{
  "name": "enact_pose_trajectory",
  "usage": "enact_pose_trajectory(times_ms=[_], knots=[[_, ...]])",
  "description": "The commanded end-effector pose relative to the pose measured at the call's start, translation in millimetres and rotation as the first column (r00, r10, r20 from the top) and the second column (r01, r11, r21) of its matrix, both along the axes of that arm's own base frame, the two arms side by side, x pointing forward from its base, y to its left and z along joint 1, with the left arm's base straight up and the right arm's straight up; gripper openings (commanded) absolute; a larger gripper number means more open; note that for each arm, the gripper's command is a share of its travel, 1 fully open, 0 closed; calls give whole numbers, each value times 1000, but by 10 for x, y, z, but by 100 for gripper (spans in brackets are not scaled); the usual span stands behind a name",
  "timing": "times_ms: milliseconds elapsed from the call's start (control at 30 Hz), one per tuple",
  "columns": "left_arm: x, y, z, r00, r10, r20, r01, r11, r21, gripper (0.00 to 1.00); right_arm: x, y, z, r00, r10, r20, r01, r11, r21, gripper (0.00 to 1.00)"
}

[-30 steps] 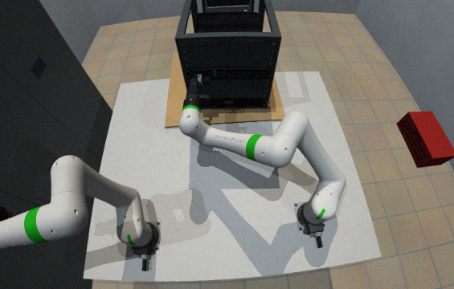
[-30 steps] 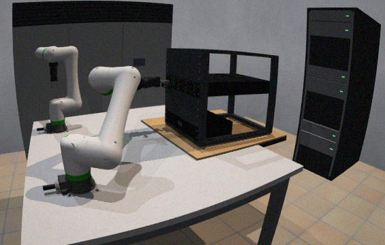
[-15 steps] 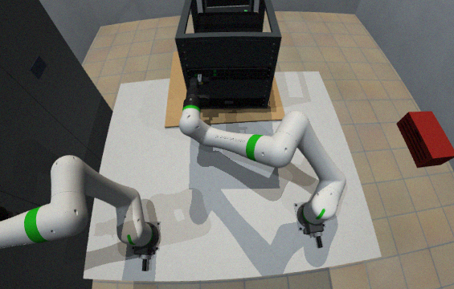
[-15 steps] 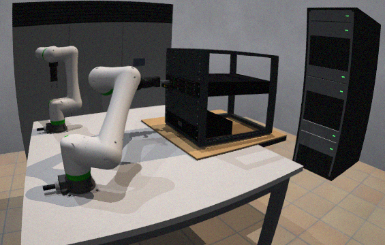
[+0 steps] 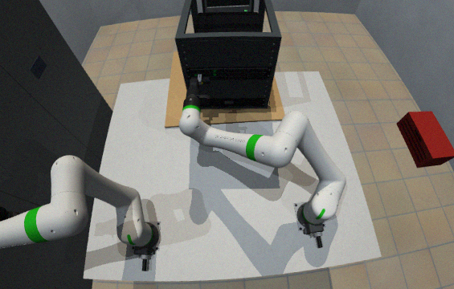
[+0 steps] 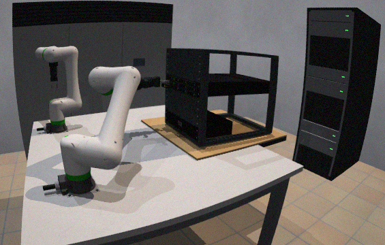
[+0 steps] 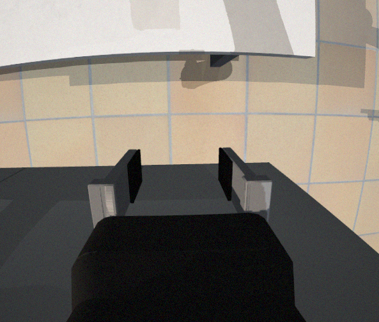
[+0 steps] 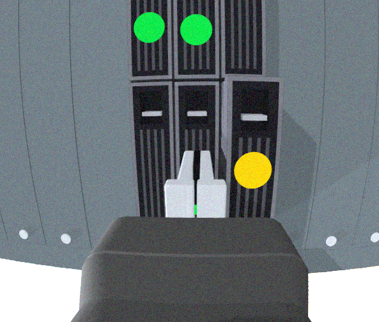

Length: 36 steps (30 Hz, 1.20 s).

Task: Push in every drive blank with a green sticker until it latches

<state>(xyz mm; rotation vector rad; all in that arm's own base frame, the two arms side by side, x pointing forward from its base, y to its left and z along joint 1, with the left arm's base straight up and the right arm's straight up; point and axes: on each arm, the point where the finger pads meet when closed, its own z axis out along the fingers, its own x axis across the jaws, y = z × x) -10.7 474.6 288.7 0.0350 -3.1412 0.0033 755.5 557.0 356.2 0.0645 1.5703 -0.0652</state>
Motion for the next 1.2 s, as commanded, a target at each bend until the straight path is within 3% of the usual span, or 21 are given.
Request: enact_pose_trajectory(times_ms=[0, 233, 600, 1033, 1067, 1167], knots=[[2, 3, 9, 1000, 0, 0, 0, 1000, 2, 100, -8, -1, 22, 1000, 0, 2, 0, 1000, 2, 0], [2, 3, 9, 1000, 0, 0, 0, 1000, 2, 100, -101, 7, 22, 1000, 0, 2, 0, 1000, 2, 0], [2, 3, 9, 1000, 0, 0, 0, 1000, 2, 100, -680, 55, 20, 1000, 0, 2, 0, 1000, 2, 0], [2, 3, 9, 1000, 0, 0, 0, 1000, 2, 100, -973, 79, 20, 1000, 0, 2, 0, 1000, 2, 0], [2, 3, 9, 1000, 0, 0, 0, 1000, 2, 100, -973, 79, 20, 1000, 0, 2, 0, 1000, 2, 100], [2, 3, 9, 1000, 0, 0, 0, 1000, 2, 100, -973, 79, 20, 1000, 0, 2, 0, 1000, 2, 100]])
